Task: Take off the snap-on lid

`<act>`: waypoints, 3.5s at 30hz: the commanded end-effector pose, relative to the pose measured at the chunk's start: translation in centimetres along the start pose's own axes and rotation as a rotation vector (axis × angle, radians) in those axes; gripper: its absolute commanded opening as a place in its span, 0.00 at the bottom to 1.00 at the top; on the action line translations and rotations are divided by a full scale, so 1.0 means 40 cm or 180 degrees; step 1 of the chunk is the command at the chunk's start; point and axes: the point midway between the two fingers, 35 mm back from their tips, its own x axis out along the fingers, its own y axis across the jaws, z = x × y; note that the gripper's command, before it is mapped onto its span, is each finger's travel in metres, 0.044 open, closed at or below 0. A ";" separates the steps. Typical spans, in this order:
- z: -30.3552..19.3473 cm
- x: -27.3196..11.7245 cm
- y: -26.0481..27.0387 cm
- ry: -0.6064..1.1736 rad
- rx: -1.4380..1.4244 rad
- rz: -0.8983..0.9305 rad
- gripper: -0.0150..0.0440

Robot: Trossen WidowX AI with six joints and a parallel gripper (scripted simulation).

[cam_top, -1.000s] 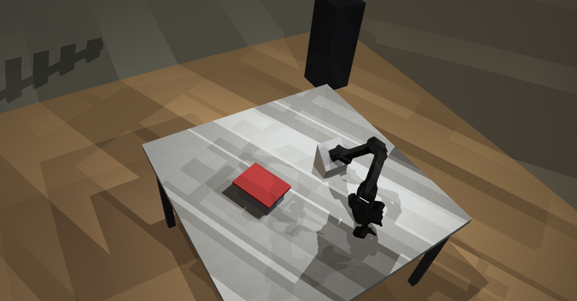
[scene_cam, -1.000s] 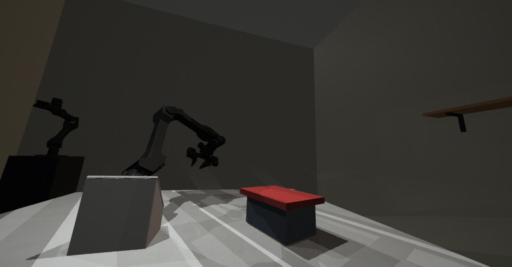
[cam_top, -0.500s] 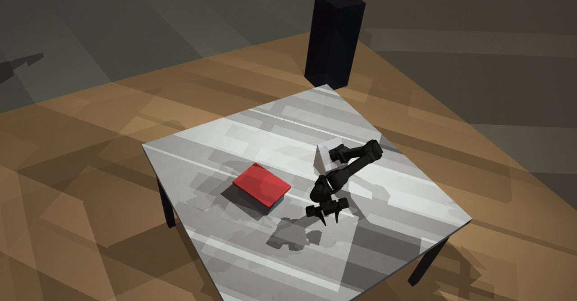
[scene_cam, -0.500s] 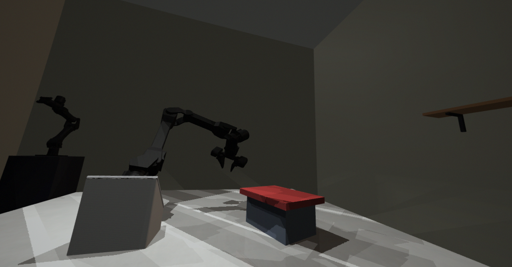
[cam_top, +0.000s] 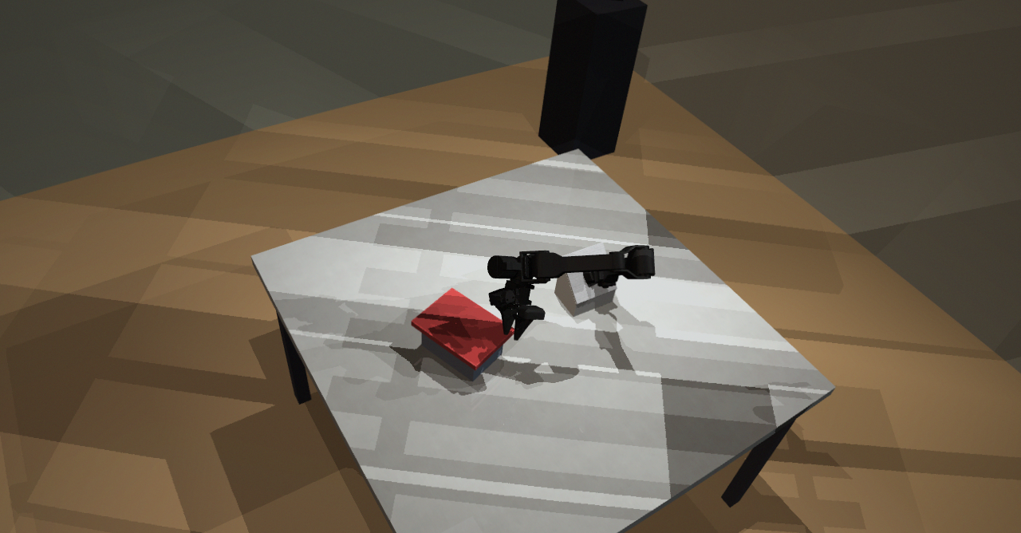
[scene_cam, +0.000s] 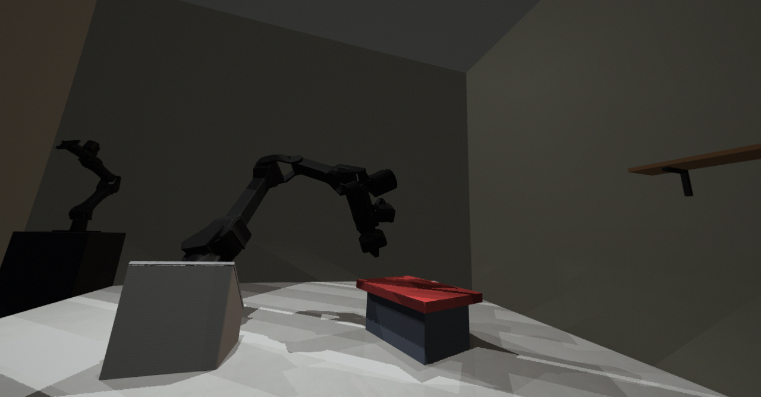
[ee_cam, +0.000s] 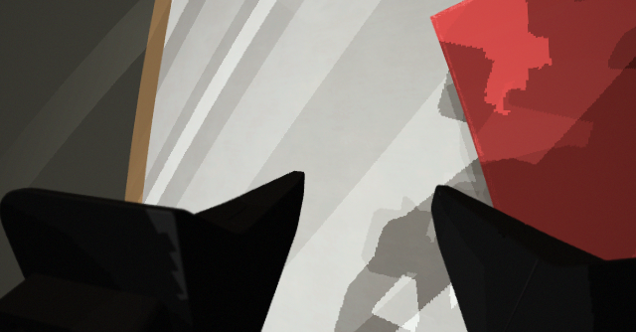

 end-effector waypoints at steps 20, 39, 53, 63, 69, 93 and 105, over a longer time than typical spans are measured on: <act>-0.059 -0.310 -0.364 -0.1276 0.3063 0.0255 0.65; -0.106 -0.197 -0.435 -0.1274 0.3099 0.0264 0.65; -0.083 -0.147 -0.452 -0.1266 0.3101 0.0213 0.65; -0.068 -0.110 -0.456 -0.1269 0.3100 0.0212 0.65; -0.059 -0.087 -0.455 -0.1272 0.3099 0.0228 0.65; -0.046 -0.042 -0.447 -0.1274 0.3099 0.0293 0.43; -0.043 -0.045 -0.444 -0.1269 0.3084 0.0297 0.25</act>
